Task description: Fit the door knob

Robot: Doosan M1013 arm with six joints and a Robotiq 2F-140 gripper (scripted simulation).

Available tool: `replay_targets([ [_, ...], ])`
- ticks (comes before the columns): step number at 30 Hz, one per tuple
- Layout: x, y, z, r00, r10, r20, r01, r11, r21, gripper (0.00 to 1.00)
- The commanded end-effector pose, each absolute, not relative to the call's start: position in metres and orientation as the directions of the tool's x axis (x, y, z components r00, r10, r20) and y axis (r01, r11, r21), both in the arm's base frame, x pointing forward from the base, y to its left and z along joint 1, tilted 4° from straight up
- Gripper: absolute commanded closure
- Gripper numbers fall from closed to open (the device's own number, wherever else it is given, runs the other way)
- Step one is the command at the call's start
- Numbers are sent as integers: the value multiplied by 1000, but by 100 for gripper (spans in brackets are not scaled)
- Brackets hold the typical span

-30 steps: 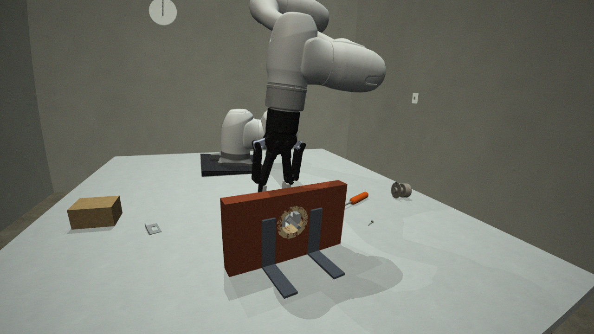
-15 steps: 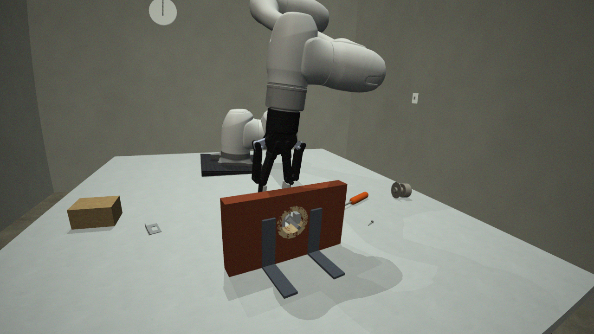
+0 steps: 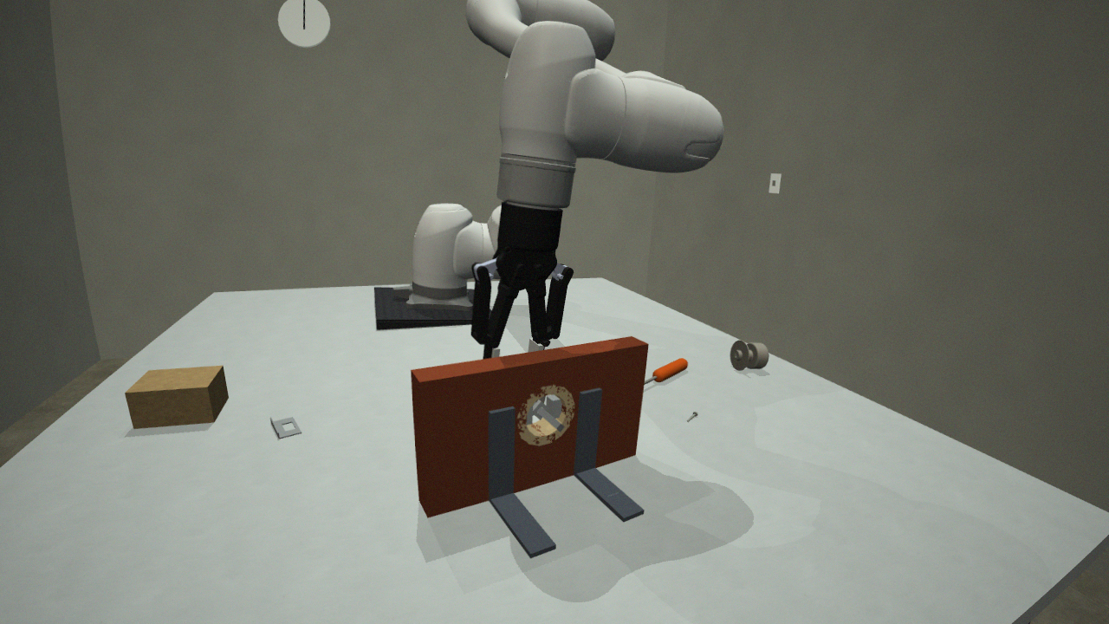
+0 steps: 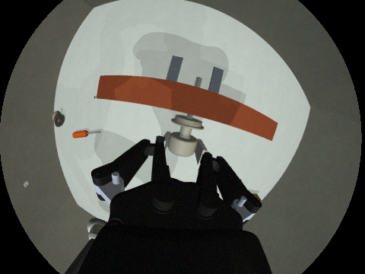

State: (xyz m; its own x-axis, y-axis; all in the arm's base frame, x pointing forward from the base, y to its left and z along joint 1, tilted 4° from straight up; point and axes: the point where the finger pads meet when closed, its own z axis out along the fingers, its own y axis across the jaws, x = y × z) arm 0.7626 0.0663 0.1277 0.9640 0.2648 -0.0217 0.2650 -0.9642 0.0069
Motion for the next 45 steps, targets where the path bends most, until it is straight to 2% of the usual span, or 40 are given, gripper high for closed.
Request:
replay_targets([
  [1, 763, 66, 128, 964, 265, -22, 265, -964, 7, 58],
  [45, 772, 69, 128, 964, 265, -22, 265, -964, 7, 58],
])
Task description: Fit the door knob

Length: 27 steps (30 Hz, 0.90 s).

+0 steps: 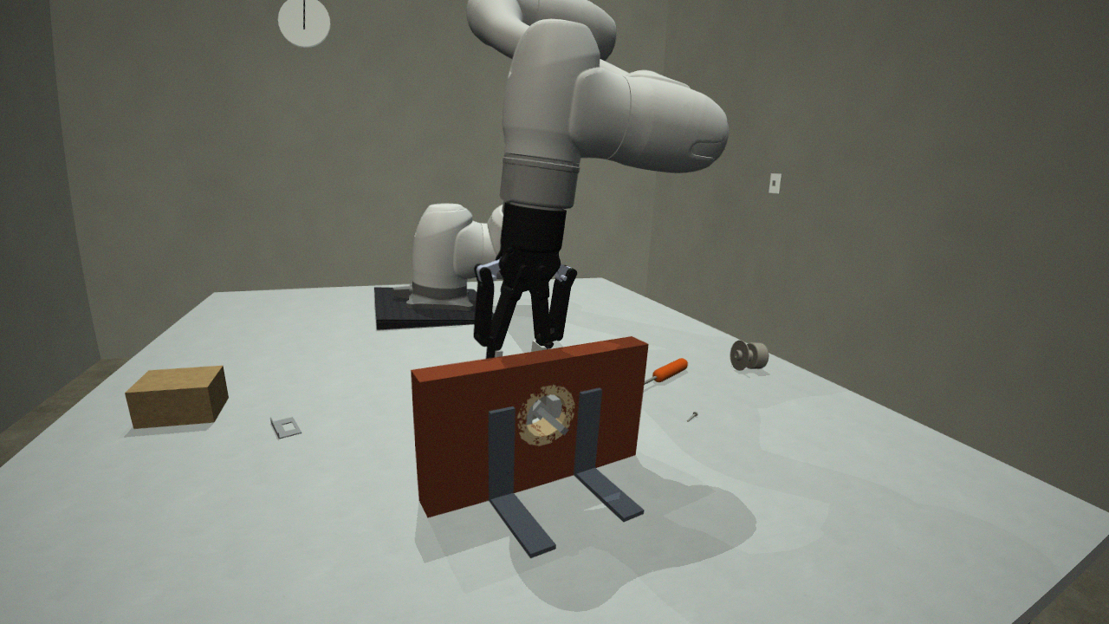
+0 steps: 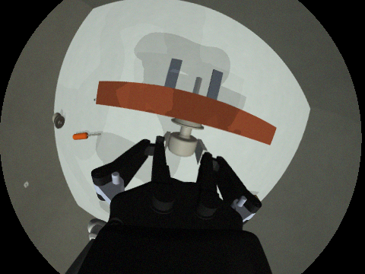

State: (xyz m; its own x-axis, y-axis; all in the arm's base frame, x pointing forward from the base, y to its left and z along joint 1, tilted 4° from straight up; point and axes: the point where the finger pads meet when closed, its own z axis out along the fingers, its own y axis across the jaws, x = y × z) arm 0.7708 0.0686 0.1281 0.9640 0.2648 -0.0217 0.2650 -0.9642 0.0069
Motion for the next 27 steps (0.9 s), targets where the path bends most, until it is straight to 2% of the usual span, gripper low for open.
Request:
replay_targets([
  [1, 772, 69, 128, 964, 265, -22, 265, -964, 7, 58],
  [27, 777, 70, 129, 964, 265, -22, 265, -964, 7, 58],
])
